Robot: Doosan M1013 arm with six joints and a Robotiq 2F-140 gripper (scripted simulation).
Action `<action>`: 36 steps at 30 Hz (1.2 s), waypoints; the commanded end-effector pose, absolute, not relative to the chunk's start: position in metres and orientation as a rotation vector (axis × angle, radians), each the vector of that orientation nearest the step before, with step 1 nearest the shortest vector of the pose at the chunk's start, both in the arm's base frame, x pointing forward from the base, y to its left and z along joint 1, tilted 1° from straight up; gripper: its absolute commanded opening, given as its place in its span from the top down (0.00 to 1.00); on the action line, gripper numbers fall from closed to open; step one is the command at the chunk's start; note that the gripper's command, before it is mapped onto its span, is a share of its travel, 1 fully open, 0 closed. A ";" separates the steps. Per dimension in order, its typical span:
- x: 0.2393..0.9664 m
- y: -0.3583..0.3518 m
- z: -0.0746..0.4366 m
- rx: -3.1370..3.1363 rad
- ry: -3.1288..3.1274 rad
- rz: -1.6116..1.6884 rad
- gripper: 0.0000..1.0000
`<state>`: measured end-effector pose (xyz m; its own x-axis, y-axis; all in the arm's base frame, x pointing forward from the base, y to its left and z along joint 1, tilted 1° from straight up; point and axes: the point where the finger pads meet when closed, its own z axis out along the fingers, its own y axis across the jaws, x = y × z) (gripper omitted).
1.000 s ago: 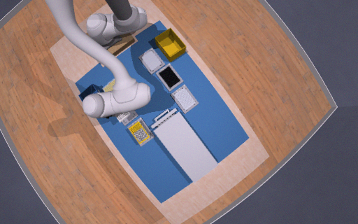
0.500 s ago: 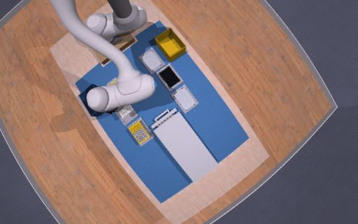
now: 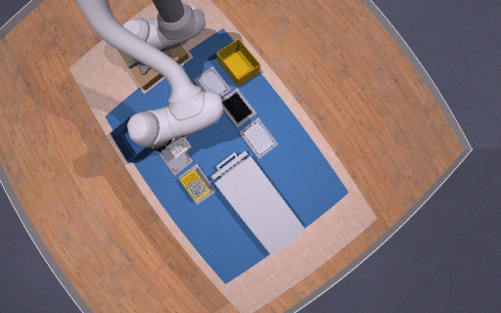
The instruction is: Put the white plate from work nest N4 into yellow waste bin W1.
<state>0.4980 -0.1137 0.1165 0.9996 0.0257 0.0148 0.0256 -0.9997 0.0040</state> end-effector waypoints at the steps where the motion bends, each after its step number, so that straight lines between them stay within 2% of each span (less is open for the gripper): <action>1: 0.495 -0.104 0.117 3.137 0.040 0.023 0.90; 36: 0.466 -0.026 0.116 3.137 0.040 0.023 0.90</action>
<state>0.4688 -0.0339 0.1158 0.9996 0.0257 0.0148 0.0257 -0.9997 0.0040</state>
